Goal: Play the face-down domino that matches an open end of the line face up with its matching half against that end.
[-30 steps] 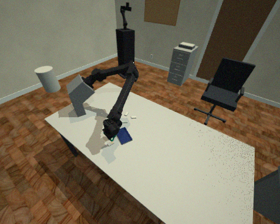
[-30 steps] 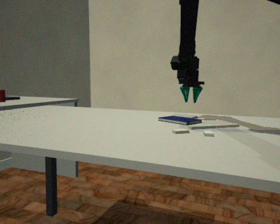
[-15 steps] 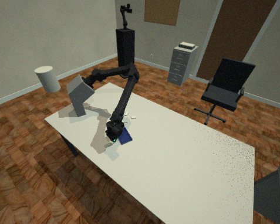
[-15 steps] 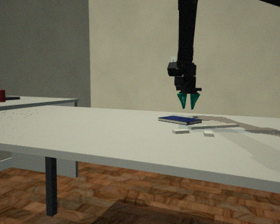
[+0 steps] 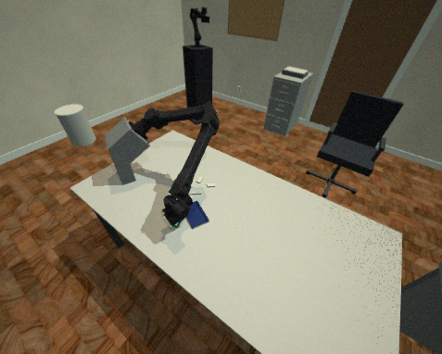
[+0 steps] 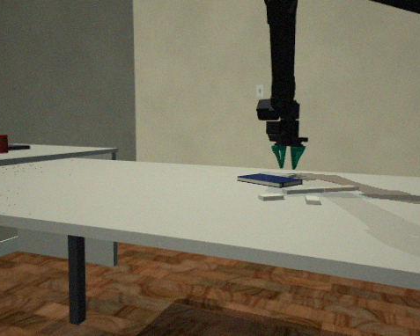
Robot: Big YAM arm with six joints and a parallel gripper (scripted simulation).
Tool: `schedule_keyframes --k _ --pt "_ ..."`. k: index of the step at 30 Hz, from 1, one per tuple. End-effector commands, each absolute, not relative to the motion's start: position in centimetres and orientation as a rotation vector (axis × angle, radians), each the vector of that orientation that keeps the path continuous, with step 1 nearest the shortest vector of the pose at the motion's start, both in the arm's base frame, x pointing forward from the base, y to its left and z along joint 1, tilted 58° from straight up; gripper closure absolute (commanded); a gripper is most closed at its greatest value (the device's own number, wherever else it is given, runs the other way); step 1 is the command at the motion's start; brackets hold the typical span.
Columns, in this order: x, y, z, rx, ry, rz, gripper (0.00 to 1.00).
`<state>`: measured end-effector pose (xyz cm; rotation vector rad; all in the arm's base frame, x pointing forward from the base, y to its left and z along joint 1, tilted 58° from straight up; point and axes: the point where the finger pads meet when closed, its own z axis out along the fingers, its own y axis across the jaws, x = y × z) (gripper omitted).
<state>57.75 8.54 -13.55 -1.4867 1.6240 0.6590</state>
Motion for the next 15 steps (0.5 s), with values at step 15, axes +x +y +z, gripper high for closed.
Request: schedule_keyframes --k 15 --pt "58.0 9.0 -13.7 -1.488 1.618 0.657 0.58"
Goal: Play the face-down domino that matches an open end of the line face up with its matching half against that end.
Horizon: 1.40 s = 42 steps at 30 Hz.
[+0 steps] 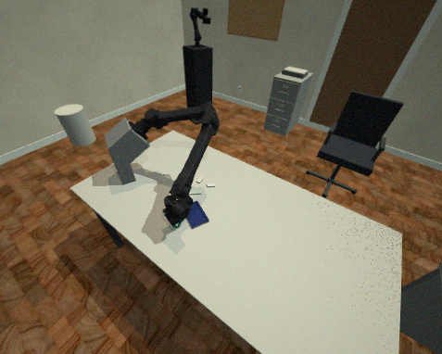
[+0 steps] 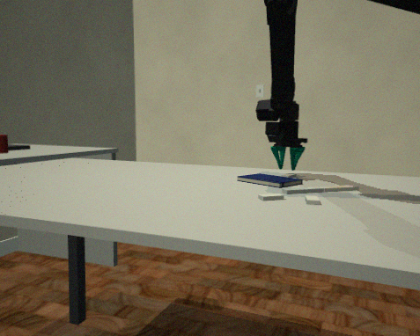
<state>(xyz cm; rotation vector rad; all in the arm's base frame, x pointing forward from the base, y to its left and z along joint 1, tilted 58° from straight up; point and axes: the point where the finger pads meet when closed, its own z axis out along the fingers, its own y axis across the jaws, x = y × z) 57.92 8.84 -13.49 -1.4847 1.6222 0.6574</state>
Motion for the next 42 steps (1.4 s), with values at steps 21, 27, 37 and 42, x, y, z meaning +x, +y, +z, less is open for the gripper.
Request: schedule_keyframes --k 21,27,37,42 --pt "57.7 10.0 -14.5 -1.503 1.61 0.671 0.58" --pt "57.6 10.7 -14.9 -1.513 1.603 0.678 0.58" --pt "57.7 9.8 -14.5 -1.502 1.61 0.669 0.58" --pt "57.5 10.7 -15.0 -1.518 1.597 0.676 0.58"
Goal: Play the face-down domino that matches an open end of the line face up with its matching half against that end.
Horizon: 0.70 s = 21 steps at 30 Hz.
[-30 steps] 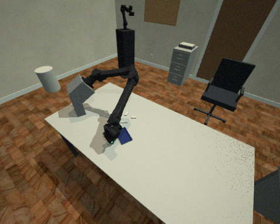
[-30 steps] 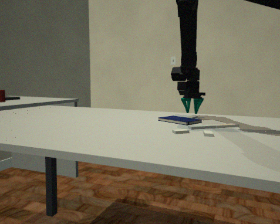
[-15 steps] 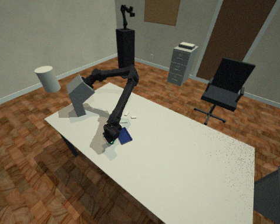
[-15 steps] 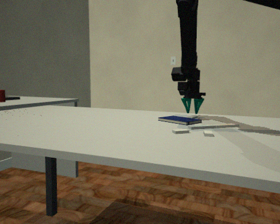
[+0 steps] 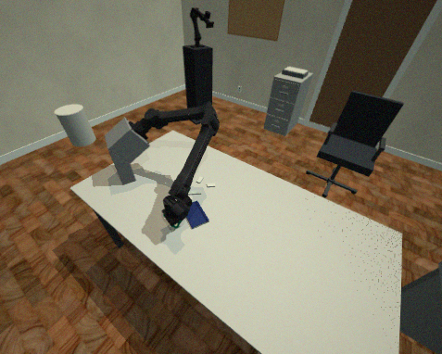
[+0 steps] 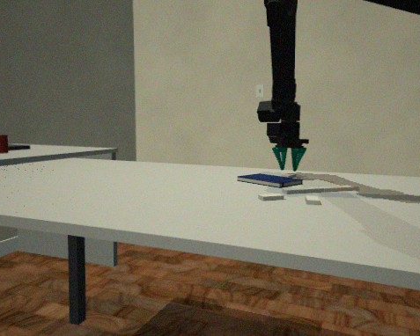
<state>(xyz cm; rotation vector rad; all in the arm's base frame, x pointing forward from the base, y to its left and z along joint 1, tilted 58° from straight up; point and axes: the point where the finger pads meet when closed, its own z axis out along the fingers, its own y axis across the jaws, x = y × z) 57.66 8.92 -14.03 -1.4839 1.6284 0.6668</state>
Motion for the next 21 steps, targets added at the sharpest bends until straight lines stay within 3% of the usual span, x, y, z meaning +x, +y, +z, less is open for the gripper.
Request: schedule_keyframes --k 1,21 --pt "57.5 10.7 -15.0 -1.518 1.597 0.676 0.58" --pt "57.9 12.4 -16.1 -1.522 1.592 0.674 0.58"
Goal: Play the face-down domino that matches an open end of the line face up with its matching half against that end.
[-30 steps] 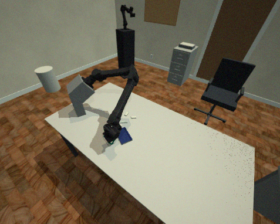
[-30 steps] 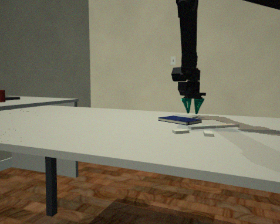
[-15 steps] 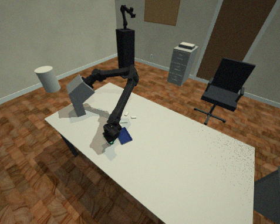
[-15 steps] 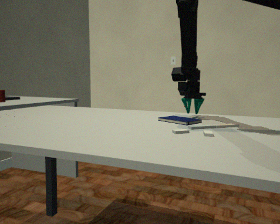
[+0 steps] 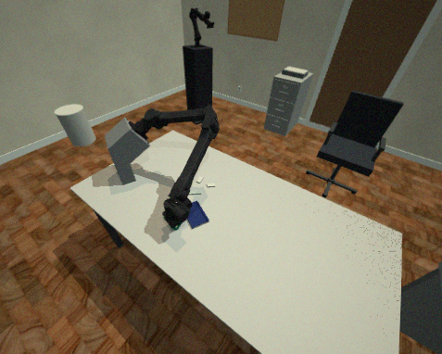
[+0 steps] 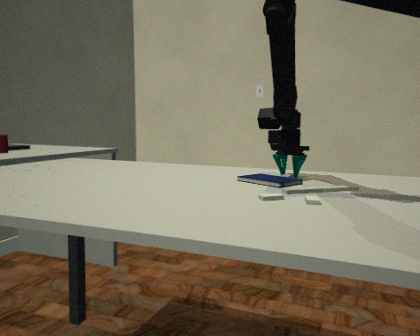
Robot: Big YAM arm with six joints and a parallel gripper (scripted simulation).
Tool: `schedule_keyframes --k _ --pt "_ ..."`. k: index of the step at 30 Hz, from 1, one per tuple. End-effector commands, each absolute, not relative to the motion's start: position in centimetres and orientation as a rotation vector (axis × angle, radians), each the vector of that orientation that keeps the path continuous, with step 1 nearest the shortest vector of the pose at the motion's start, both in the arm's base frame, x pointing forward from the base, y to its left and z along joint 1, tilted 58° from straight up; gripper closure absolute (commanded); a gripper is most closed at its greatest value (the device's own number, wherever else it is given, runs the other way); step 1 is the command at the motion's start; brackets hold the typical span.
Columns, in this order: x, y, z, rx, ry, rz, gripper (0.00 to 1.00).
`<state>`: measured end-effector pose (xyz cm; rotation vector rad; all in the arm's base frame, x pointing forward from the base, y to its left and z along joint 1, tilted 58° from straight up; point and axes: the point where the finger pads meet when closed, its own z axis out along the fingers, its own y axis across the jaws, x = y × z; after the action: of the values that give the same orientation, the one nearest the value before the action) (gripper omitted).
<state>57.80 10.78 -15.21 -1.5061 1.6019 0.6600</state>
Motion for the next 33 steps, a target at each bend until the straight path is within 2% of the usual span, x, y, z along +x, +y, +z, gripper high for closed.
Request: schedule_keyframes --k 1,3,33 --pt "57.9 12.4 -16.1 -1.522 1.592 0.674 0.58" --pt "58.0 10.5 -15.1 -1.502 1.603 0.654 0.58" --pt "58.0 12.3 -16.1 -1.51 1.607 0.676 0.58"
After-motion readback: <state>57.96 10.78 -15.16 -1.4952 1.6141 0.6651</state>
